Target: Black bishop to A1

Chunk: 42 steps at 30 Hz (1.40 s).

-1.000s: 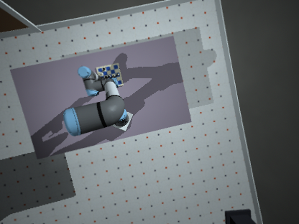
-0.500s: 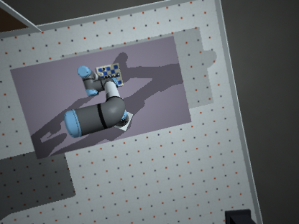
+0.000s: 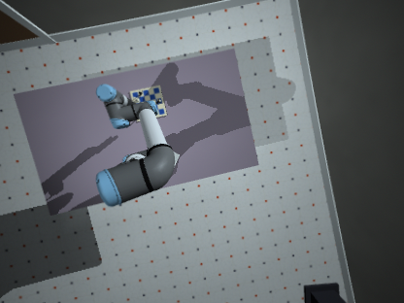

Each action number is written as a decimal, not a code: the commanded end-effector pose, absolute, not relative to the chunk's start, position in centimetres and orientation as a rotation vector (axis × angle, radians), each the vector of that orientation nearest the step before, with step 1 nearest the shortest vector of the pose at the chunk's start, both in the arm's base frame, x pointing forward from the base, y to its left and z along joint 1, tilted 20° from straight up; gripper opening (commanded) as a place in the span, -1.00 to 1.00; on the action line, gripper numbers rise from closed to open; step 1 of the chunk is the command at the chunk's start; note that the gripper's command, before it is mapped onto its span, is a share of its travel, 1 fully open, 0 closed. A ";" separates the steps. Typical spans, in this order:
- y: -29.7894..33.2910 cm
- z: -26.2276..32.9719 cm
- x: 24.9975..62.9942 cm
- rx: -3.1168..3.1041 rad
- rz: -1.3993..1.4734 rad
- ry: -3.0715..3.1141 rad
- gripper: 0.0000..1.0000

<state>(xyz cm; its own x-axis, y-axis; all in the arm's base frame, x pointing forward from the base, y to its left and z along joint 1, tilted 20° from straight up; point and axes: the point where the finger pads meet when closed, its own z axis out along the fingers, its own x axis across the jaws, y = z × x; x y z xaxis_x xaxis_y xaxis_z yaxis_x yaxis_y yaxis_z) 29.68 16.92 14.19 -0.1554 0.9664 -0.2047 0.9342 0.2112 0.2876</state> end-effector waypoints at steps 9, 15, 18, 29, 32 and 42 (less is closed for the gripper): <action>17.3 16.8 28.7 1.778 0.127 2.153 0.45; 17.2 16.5 28.6 1.781 0.121 2.155 1.00; 17.2 16.5 28.6 1.781 0.121 2.155 1.00; 17.2 16.5 28.6 1.781 0.121 2.154 1.00; 17.2 16.7 28.6 1.781 0.123 2.154 1.00; 17.6 18.8 28.0 1.778 0.127 2.153 1.00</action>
